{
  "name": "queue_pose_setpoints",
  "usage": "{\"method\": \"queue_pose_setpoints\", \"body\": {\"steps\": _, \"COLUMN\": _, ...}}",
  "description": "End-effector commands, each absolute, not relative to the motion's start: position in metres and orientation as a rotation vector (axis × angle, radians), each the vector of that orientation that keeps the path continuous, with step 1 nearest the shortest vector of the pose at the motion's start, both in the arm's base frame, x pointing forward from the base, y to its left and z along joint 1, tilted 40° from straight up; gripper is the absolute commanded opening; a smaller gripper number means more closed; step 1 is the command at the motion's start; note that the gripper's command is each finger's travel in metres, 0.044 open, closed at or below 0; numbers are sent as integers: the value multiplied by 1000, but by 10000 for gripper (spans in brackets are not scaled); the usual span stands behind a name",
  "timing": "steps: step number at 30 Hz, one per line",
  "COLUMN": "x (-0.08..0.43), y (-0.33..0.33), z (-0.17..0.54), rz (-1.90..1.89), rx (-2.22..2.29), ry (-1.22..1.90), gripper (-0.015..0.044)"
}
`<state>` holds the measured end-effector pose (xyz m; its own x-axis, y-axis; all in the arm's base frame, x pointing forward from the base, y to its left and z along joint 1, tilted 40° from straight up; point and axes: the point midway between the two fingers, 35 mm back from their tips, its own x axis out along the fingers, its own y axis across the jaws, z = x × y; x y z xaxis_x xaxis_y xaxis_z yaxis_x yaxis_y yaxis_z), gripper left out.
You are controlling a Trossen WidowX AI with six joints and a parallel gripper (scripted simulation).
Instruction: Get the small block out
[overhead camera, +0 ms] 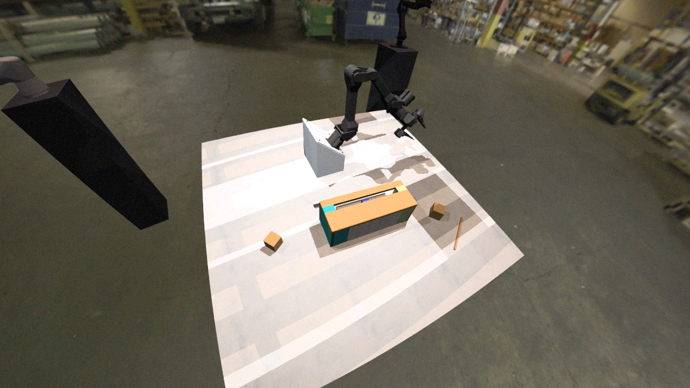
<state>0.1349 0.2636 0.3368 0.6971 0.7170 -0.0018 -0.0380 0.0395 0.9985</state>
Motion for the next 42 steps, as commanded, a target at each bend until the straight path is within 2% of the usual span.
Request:
{"method": "queue_pose_setpoints", "body": {"steps": 1, "x": 172, "y": 268, "z": 320, "rz": 532, "rx": 1275, "ry": 603, "gripper": 400}}
{"method": "queue_pose_setpoints", "body": {"steps": 11, "x": 285, "y": 222, "z": 250, "rz": 167, "rx": 964, "ry": 753, "gripper": 400}}
{"method": "queue_pose_setpoints", "body": {"steps": 22, "x": 367, "y": 94, "z": 169, "rz": -244, "rx": 966, "ry": 985, "gripper": 400}}
{"method": "queue_pose_setpoints", "body": {"steps": 30, "x": 363, "y": 1, "z": 93, "rz": -467, "rx": 1147, "ry": 1301, "gripper": 400}}
{"method": "queue_pose_setpoints", "body": {"steps": 42, "x": 295, "y": -85, "z": 18, "rz": -603, "rx": 1940, "ry": 1747, "gripper": 400}}
